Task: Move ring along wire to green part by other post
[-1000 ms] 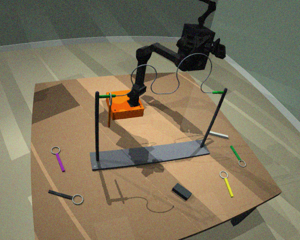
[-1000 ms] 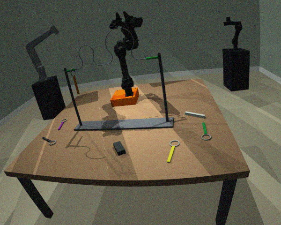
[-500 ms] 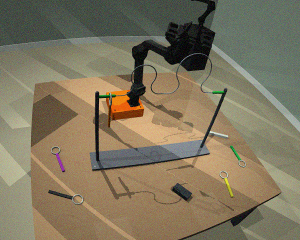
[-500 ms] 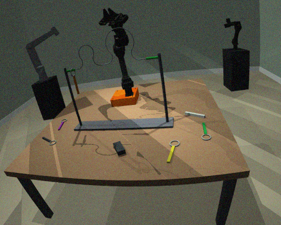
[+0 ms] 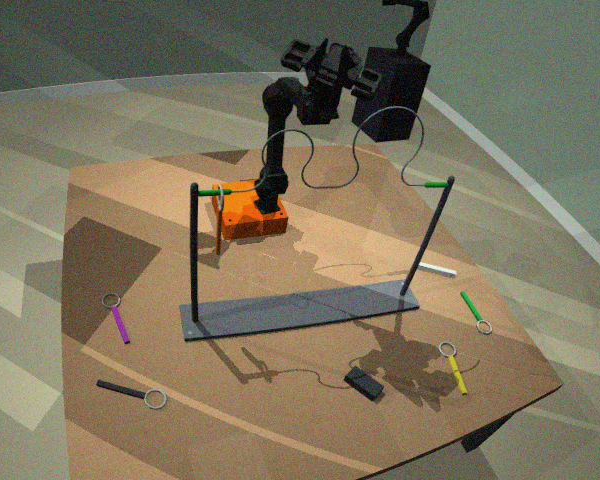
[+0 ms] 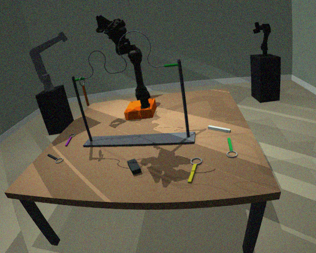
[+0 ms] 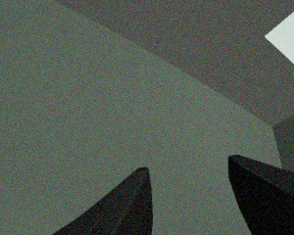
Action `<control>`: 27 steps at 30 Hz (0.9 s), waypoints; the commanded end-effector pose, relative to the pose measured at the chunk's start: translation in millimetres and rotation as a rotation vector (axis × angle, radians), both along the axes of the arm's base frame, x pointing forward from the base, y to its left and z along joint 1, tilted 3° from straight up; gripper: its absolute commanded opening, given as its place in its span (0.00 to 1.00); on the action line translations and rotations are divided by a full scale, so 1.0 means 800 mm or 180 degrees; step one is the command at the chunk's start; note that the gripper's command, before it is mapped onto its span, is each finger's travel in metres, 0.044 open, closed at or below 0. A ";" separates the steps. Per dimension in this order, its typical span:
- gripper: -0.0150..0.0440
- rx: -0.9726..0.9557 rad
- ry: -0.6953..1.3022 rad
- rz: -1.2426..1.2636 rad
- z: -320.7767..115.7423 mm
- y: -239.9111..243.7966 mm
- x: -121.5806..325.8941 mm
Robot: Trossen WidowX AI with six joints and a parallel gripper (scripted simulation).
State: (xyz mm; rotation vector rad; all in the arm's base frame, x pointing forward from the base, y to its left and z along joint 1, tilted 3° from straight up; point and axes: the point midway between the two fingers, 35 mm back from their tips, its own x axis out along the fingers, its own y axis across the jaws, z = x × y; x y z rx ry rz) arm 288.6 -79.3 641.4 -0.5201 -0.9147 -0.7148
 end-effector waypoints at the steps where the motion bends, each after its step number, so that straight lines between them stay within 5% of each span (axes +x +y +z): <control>1: 0.53 0.0029 0.0078 -0.0112 -0.007 -0.039 -0.009; 13: 0.53 0.0228 0.0353 -0.0404 -0.041 -0.145 -0.042; 27: 0.53 0.0478 0.1001 -0.0288 -0.159 -0.249 -0.049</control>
